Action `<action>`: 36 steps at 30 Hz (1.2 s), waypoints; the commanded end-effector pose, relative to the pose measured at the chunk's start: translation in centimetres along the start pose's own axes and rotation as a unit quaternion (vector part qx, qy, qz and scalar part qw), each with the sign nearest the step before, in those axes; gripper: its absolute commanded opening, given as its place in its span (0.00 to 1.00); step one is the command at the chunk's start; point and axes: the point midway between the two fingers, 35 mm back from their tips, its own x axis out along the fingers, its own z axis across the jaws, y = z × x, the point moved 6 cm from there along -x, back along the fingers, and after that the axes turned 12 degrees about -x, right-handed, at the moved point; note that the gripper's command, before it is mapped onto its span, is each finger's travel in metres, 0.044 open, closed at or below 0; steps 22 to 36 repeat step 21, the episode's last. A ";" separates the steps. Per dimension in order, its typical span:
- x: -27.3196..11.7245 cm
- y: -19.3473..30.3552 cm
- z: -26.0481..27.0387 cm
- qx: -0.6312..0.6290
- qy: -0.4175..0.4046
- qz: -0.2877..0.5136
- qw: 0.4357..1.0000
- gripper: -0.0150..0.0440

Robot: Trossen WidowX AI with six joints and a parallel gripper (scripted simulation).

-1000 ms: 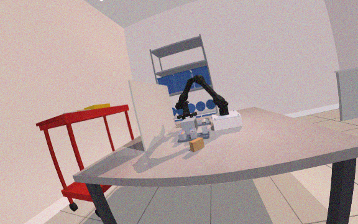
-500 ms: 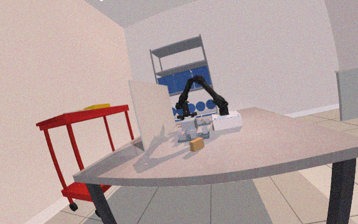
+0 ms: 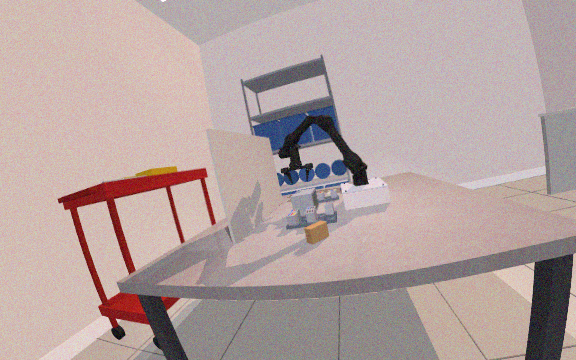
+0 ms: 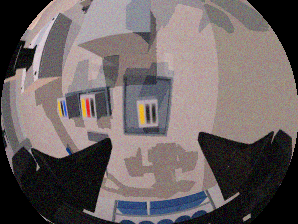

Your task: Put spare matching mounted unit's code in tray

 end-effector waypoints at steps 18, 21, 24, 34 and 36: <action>-0.8 -0.1 0.1 0.000 0.002 0.002 1.000 1.00; -0.8 -0.1 0.1 0.000 0.002 0.002 1.000 1.00; -0.8 -0.1 0.1 0.000 0.002 0.002 1.000 1.00; -0.8 -0.1 0.1 0.000 0.002 0.002 1.000 1.00; -0.8 -0.1 0.1 0.000 0.002 0.002 1.000 1.00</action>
